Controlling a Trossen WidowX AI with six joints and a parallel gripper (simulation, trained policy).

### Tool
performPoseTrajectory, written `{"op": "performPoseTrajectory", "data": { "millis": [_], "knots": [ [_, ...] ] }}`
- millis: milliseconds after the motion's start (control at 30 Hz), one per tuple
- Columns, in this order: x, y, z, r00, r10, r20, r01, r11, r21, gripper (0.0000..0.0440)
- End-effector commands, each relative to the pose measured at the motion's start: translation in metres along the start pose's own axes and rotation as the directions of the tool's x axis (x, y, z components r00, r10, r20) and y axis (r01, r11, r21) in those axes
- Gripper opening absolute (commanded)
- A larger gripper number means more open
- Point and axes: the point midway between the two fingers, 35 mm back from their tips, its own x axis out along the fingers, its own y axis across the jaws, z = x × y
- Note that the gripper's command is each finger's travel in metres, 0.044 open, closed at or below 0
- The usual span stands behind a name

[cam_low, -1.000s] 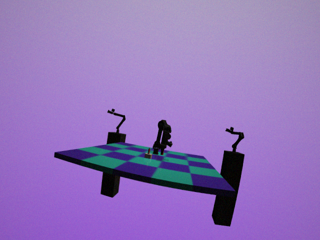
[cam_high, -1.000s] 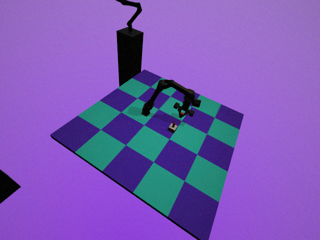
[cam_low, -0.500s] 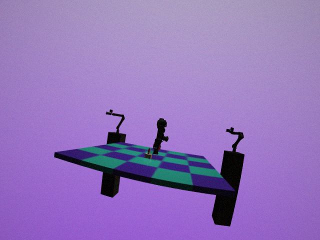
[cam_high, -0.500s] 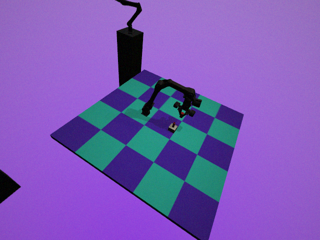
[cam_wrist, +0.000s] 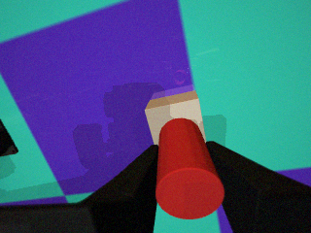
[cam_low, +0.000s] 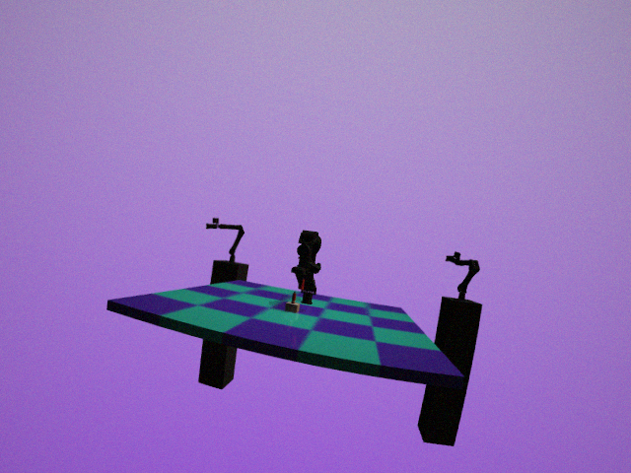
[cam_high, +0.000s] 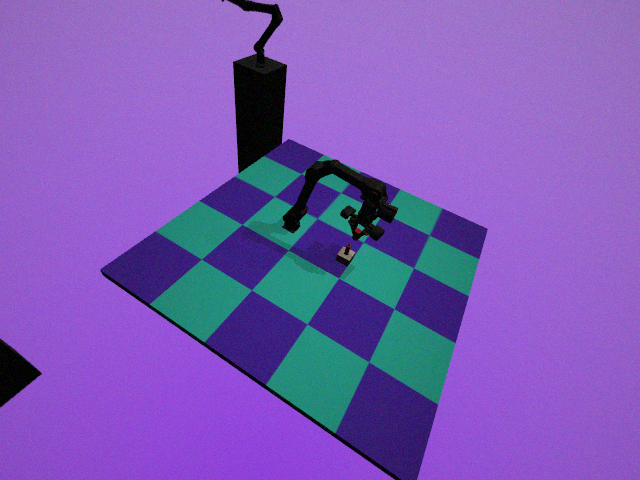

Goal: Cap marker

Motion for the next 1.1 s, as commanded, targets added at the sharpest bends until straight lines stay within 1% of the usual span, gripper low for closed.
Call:
{"op": "performPoseTrajectory", "data": {
  "millis": [0,233,500,1067],
  "knots": [
    [-0.005,0.002,-0.012,1.000,-0.004,0.003,0.004,1.000,0.022,0.0058],
    [-0.004,0.006,-0.026,1.000,0.017,0.008,-0.018,0.998,0.062,0.0044],
    [0.011,0.007,-0.029,0.999,0.048,0.016,-0.049,0.995,0.085,0.0032],
    [0.037,0.007,-0.030,0.997,0.071,0.028,-0.073,0.992,0.105,0.0014]
  ]
}}
